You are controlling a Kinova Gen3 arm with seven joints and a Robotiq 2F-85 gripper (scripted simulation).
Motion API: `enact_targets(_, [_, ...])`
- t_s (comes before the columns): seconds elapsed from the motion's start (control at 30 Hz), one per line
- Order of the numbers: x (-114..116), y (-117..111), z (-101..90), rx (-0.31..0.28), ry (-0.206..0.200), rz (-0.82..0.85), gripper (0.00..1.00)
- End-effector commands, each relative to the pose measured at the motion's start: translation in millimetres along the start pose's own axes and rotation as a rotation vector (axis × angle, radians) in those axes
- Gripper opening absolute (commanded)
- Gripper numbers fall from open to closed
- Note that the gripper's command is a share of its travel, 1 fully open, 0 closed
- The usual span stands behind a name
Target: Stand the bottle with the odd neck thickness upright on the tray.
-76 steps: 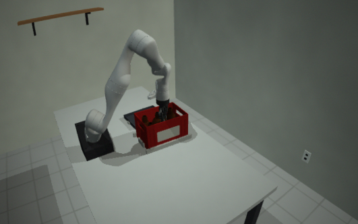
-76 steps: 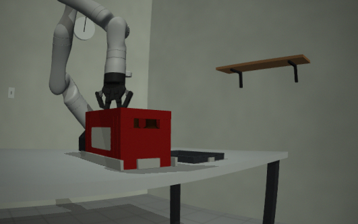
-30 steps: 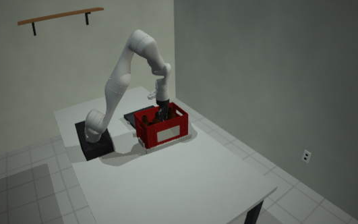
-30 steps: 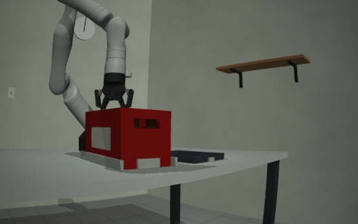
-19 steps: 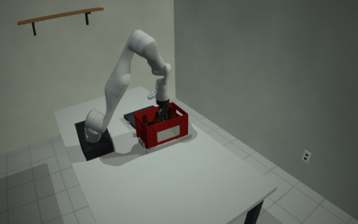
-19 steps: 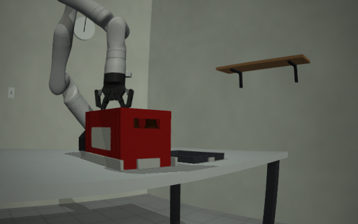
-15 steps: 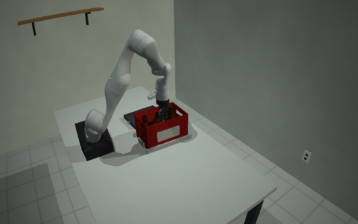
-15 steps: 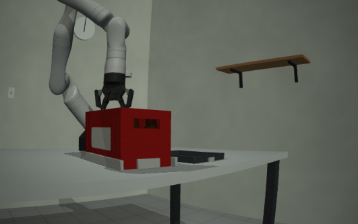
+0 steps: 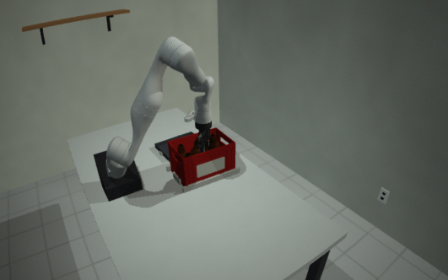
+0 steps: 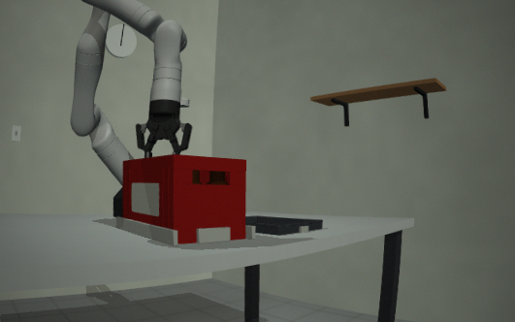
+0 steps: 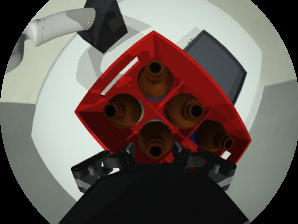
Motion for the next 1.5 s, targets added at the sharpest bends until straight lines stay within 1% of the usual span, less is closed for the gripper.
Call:
enact_targets(0.0, [2.4, 0.5, -10.4, -0.003, 0.012, 0.000, 0.64])
enact_targets(0.07, [2.4, 0.5, -10.4, -0.003, 0.012, 0.000, 0.64])
enact_targets(0.57, [1.8, 0.4, -60.6, -0.003, 0.012, 0.000, 0.64])
enact_targets(0.63, [1.8, 0.4, -60.6, -0.003, 0.012, 0.000, 0.64])
enact_targets(0.87, [1.7, 0.3, -73.5, -0.003, 0.012, 0.000, 0.64])
enact_targets(1.1, [1.7, 0.3, -76.0, -0.003, 0.012, 0.000, 0.64])
enact_targets(1.13, [1.7, 0.3, -76.0, -0.003, 0.012, 0.000, 0.00])
enact_targets(1.47, [1.7, 0.3, -76.0, -0.003, 0.012, 0.000, 0.00])
Point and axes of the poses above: the point where the finger pads meet when closed, its own z axis out along the fingers, its own x axis across the jaws, y = z × x, the point moved 4 cm from there along -z, back along the fingers, and after that the axes turned 1 degree about z, right-handed, at the moved point
